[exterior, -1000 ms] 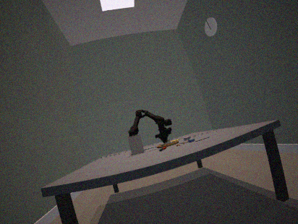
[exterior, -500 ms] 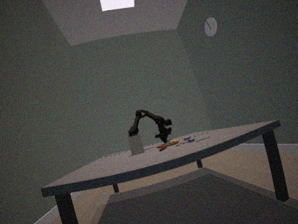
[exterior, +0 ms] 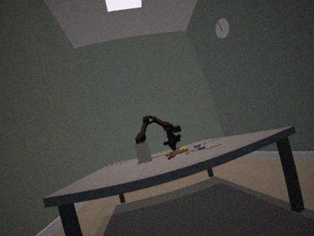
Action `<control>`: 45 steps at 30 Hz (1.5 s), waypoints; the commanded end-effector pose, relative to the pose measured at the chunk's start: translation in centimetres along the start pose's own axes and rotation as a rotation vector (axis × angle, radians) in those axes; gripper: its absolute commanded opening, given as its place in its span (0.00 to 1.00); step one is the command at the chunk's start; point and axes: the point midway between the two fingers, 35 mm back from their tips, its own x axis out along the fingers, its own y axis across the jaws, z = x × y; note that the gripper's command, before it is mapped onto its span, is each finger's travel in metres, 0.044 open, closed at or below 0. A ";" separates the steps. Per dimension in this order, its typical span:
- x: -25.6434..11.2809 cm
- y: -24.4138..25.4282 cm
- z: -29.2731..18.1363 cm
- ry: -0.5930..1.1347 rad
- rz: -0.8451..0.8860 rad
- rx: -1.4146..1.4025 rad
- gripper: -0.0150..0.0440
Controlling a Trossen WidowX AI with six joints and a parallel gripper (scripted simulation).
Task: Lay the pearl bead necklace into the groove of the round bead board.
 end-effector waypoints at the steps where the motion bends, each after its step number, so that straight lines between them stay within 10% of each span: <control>1: 0.0 0.0 0.0 0.000 0.000 -0.001 0.25; 31: 0.2 1.0 -0.6 0.006 -0.001 0.012 0.25; 45: -0.3 1.0 -0.5 0.003 -0.001 0.005 0.88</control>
